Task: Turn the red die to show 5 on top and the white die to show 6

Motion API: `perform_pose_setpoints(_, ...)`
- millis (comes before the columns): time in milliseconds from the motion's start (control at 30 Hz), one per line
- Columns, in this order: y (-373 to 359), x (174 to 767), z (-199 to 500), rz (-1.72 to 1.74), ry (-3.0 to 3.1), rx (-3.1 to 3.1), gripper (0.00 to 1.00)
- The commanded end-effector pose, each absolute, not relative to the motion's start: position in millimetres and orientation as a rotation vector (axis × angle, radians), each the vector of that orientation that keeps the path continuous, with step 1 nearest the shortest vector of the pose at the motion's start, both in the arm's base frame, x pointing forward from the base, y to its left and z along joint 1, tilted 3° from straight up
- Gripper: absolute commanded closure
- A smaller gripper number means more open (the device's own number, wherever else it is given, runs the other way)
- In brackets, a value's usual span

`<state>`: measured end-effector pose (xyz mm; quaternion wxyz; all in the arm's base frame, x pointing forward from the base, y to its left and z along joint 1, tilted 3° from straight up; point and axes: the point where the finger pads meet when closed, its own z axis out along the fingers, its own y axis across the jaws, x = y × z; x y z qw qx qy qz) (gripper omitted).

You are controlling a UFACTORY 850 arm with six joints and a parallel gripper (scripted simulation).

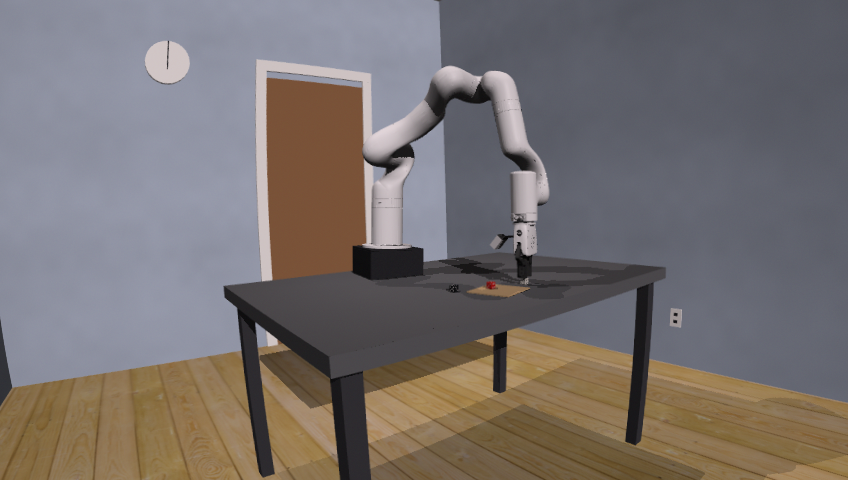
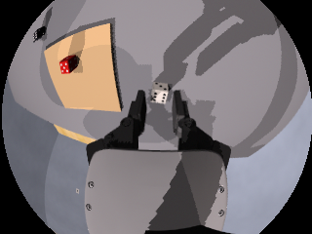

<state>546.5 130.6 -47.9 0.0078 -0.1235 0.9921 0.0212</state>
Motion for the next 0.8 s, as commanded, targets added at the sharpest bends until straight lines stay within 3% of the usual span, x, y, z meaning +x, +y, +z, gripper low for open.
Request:
perform_pose_setpoints(0,130.9,547.4,-50.9,0.067,3.100,-0.386,0.64)
perform_pose_setpoints(767,131.7,547.6,-68.6,0.067,3.100,-0.386,0.64)
